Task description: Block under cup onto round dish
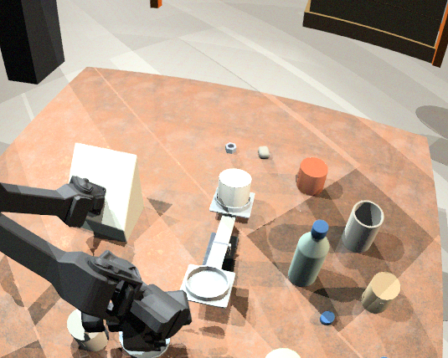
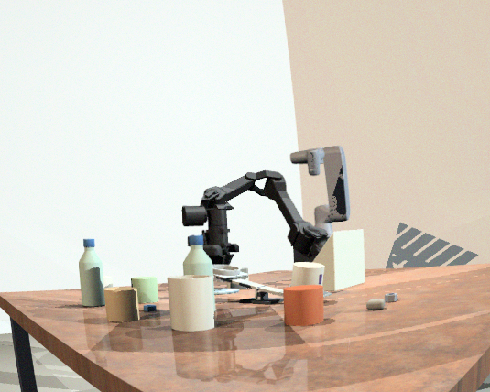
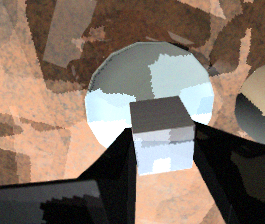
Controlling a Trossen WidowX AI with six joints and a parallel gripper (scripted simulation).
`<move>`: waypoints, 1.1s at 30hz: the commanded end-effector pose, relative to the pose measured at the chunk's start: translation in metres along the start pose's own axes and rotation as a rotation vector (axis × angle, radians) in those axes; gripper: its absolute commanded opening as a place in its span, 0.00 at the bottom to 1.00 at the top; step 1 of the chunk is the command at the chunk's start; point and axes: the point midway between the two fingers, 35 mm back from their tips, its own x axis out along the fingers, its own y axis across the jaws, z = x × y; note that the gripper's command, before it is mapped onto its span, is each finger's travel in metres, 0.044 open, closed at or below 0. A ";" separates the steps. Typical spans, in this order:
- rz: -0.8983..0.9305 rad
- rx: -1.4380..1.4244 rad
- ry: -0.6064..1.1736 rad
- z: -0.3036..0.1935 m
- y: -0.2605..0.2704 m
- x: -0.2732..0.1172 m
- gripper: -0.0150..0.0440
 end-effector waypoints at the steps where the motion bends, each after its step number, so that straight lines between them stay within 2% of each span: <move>1: 0.002 -0.004 0.002 -0.002 -0.001 0.011 0.25; 19: 0.001 -0.004 0.001 -0.002 -0.001 0.031 0.25; 33: -0.001 0.001 -0.004 0.000 -0.001 0.026 0.88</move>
